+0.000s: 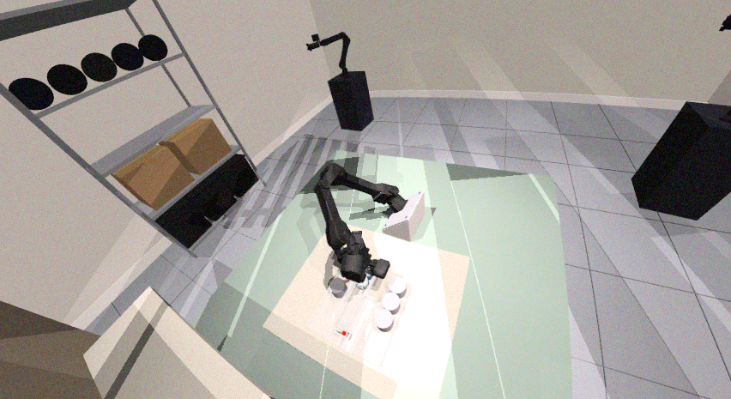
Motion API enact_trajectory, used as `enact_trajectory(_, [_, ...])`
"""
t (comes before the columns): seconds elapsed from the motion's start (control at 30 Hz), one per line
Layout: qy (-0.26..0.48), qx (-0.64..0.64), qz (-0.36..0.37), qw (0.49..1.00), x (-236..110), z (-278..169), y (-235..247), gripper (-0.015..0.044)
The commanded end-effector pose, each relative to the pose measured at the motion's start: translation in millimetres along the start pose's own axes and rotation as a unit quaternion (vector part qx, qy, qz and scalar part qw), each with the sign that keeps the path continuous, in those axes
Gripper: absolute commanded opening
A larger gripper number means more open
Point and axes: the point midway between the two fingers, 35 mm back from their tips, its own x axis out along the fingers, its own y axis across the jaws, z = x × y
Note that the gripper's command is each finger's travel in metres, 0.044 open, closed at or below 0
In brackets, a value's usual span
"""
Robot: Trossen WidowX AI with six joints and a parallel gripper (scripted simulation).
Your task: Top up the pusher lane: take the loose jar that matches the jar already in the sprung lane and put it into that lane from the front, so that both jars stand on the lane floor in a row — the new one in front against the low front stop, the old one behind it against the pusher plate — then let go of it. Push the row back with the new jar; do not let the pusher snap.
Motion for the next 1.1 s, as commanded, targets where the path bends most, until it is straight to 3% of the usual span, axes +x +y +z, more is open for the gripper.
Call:
enact_trajectory(0.0, [-0.004, 0.005, -0.004, 1.0, 0.3, 1.1, -2.4, 0.0])
enact_trajectory(0.97, [-0.004, 0.005, -0.004, 1.0, 0.1, -3.9, 0.2, 0.0])
enact_trajectory(1.07, [-0.004, 0.005, -0.004, 1.0, 0.3, -3.2, 0.3, 0.0079])
